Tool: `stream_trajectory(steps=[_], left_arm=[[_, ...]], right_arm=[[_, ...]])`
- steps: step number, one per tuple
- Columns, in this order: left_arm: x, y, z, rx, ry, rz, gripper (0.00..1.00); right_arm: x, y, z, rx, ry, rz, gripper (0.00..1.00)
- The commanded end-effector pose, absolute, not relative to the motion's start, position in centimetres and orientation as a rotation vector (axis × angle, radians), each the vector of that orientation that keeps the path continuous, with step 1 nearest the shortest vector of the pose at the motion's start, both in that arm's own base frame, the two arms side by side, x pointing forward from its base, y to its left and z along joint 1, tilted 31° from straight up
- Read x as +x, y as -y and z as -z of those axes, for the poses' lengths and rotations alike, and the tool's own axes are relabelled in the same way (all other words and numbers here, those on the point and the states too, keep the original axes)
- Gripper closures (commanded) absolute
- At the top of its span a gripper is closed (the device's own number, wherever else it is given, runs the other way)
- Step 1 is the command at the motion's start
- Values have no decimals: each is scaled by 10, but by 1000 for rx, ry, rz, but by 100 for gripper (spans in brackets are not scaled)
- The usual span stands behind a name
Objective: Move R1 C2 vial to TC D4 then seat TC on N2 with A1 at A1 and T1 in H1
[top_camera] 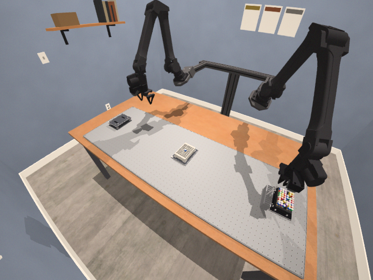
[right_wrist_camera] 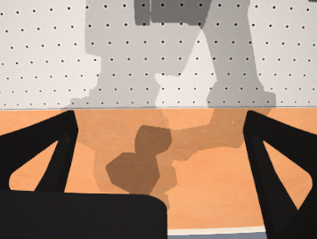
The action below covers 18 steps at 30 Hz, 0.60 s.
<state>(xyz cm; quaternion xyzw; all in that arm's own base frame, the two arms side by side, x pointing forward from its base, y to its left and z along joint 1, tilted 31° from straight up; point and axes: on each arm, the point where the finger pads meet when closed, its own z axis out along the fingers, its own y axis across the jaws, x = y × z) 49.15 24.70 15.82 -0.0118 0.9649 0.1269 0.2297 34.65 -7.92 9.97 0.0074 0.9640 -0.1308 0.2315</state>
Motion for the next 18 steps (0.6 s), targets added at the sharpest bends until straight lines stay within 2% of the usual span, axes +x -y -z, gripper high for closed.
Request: stream_trajectory(steps=[1, 18], left_arm=[[496, -245, -155, -36, -2660, -343, 76], [489, -232, -170, 29, -2612, -384, 76]], right_arm=[[354, 80, -109, 4, -2627, 363, 0], [354, 80, -109, 4, -2627, 363, 0]])
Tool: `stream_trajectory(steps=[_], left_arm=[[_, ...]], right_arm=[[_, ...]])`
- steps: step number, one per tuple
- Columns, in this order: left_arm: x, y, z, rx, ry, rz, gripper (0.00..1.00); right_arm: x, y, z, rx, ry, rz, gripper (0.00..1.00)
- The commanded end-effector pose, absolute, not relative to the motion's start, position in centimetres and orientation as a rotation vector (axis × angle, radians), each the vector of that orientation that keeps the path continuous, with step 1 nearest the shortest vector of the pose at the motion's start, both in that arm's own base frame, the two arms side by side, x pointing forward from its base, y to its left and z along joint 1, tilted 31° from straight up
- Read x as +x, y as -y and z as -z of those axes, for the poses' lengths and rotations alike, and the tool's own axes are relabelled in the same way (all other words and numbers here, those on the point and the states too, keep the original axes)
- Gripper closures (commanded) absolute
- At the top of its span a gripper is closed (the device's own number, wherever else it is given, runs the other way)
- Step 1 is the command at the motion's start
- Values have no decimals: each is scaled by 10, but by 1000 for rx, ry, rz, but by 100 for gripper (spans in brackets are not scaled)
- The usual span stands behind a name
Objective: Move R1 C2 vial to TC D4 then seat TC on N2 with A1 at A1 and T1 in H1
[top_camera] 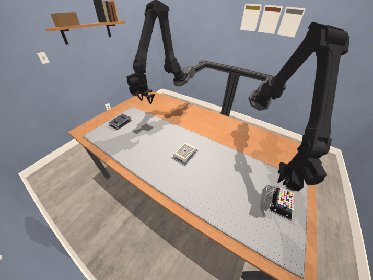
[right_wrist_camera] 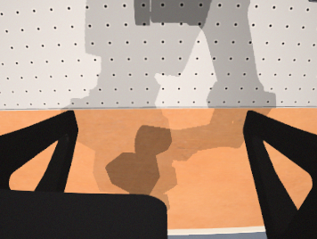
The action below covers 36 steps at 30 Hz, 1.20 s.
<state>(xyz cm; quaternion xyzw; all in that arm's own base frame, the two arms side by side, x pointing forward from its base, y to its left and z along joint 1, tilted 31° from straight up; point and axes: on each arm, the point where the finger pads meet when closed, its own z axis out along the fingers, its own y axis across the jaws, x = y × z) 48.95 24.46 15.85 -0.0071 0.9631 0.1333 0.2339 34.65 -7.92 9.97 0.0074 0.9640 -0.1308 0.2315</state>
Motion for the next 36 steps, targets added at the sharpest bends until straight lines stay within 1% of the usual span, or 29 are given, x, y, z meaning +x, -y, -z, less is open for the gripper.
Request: stream_trajectory(steps=[1, 8, 9, 11, 25, 26, 28, 36], left_arm=[[487, -229, -169, 29, -2612, -384, 76], [474, -214, -163, 0, -2611, -376, 76], [469, -219, -141, -19, -2652, -363, 76], [466, -206, -159, 0, -2611, -375, 76], [436, -171, -145, 0, -2612, -372, 76], [431, -171, -127, -7, -2654, -359, 76], [428, -162, -142, 0, -2613, -371, 76], [407, -139, -132, 0, -2616, -368, 76]], right_arm=[[354, 80, -109, 4, -2627, 363, 0], [354, 80, -109, 4, -2627, 363, 0], [354, 80, -109, 4, -2627, 363, 0], [354, 80, -109, 4, -2627, 363, 0], [354, 80, -109, 4, -2627, 363, 0], [354, 80, -109, 4, -2627, 363, 0], [354, 80, -109, 4, -2627, 363, 0], [354, 80, -109, 4, -2627, 363, 0]])
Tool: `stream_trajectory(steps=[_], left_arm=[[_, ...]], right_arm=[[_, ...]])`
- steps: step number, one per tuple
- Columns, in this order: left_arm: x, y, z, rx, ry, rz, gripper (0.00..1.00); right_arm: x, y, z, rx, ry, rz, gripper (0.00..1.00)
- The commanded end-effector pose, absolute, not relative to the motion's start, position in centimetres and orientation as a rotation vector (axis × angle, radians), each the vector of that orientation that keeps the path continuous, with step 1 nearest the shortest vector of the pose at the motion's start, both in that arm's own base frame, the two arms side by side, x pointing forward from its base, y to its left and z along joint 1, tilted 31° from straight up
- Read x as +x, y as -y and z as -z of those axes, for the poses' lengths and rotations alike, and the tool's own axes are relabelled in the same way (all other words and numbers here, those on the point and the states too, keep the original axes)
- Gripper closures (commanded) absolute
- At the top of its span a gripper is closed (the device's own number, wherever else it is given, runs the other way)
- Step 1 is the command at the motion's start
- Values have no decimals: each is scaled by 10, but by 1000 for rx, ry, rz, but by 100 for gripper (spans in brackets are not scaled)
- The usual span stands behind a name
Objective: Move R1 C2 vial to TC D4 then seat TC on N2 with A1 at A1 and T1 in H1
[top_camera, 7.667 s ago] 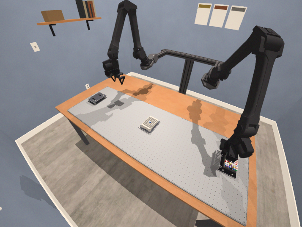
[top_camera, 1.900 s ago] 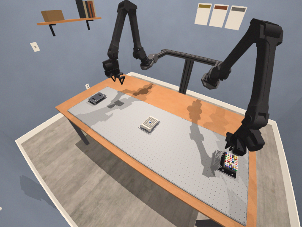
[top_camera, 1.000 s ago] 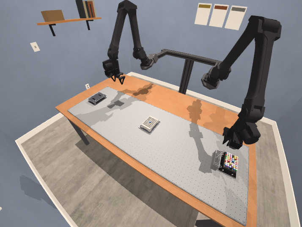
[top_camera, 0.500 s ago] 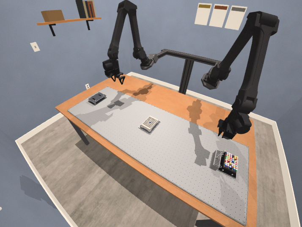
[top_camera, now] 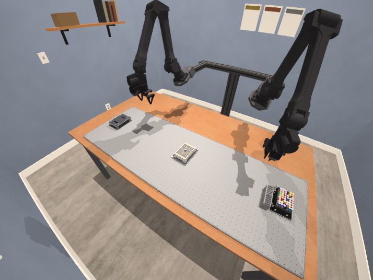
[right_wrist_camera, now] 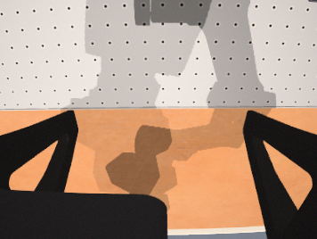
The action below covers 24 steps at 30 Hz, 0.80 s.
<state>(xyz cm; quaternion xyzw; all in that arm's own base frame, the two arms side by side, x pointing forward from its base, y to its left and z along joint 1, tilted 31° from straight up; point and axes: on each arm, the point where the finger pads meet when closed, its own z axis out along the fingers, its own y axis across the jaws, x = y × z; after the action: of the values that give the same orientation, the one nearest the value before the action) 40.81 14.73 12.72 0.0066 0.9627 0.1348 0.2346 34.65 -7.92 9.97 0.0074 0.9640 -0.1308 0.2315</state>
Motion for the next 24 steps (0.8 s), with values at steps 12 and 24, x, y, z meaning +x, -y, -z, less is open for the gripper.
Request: stream_trajectory(steps=[12, 24], left_arm=[[380, -110, -120, 0, -2625, -364, 76], [352, -81, -102, 3, -2651, -359, 76]], right_arm=[[354, 80, -109, 4, -2627, 363, 0], [354, 80, -109, 4, -2627, 363, 0]])
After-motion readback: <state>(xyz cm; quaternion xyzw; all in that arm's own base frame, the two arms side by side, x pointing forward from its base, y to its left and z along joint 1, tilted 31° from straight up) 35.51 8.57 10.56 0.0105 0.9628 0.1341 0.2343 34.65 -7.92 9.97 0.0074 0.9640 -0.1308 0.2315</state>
